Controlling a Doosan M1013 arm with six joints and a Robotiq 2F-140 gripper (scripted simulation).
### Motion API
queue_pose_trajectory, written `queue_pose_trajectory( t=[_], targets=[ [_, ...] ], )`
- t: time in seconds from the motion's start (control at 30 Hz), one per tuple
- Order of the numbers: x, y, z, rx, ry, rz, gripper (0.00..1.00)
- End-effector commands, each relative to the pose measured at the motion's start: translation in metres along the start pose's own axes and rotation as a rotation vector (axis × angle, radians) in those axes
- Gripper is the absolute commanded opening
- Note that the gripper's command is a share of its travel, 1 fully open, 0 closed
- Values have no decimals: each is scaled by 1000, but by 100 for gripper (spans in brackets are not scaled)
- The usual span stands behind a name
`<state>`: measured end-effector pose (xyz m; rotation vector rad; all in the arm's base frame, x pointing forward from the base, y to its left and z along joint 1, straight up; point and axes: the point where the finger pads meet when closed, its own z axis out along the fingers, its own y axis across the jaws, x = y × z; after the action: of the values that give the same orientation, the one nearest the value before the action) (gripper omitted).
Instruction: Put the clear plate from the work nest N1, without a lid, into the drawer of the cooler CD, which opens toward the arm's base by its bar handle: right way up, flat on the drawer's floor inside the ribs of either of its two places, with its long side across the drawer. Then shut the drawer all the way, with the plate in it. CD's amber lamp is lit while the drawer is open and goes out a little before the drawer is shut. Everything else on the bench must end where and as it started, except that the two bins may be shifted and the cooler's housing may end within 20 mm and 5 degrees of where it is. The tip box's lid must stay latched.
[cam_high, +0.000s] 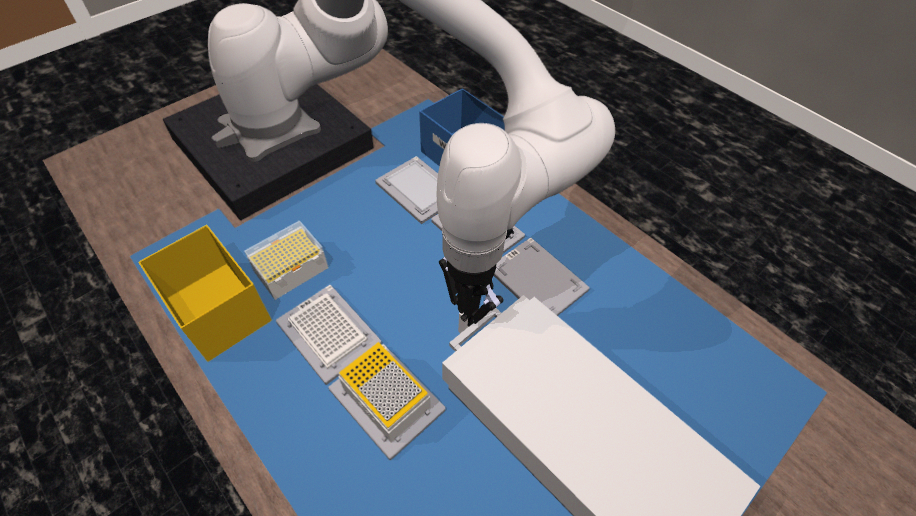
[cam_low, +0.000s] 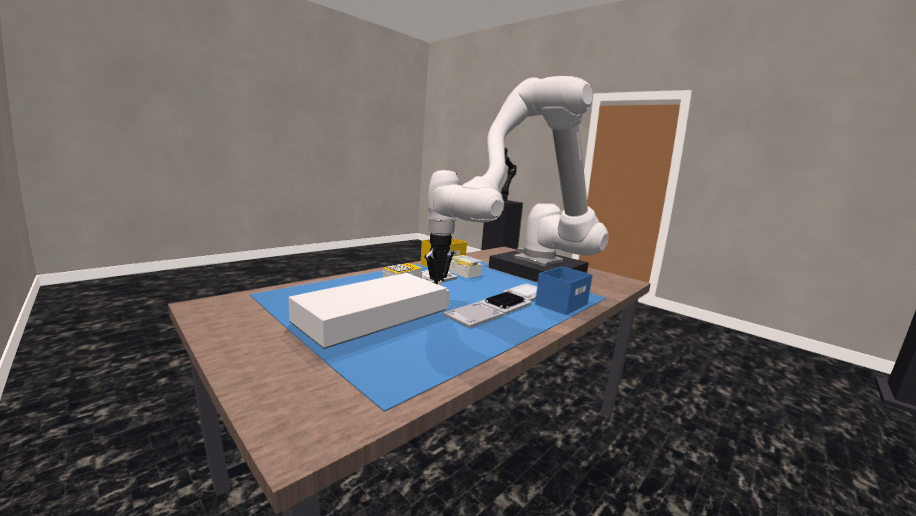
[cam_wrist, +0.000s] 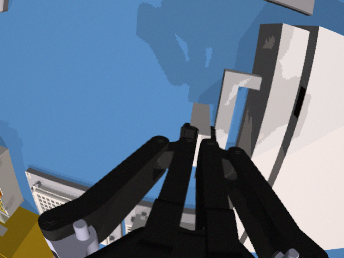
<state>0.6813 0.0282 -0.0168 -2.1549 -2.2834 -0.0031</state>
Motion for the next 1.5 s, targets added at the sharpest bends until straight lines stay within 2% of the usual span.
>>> queue_pose_trajectory(
  t=[0.0,0.23,1.47],
  targets=[
    [0,1,0,-3,0,0,0],
    [0,0,0,-3,0,0,0],
    [0,-44,0,-3,0,0,0]
  ],
)
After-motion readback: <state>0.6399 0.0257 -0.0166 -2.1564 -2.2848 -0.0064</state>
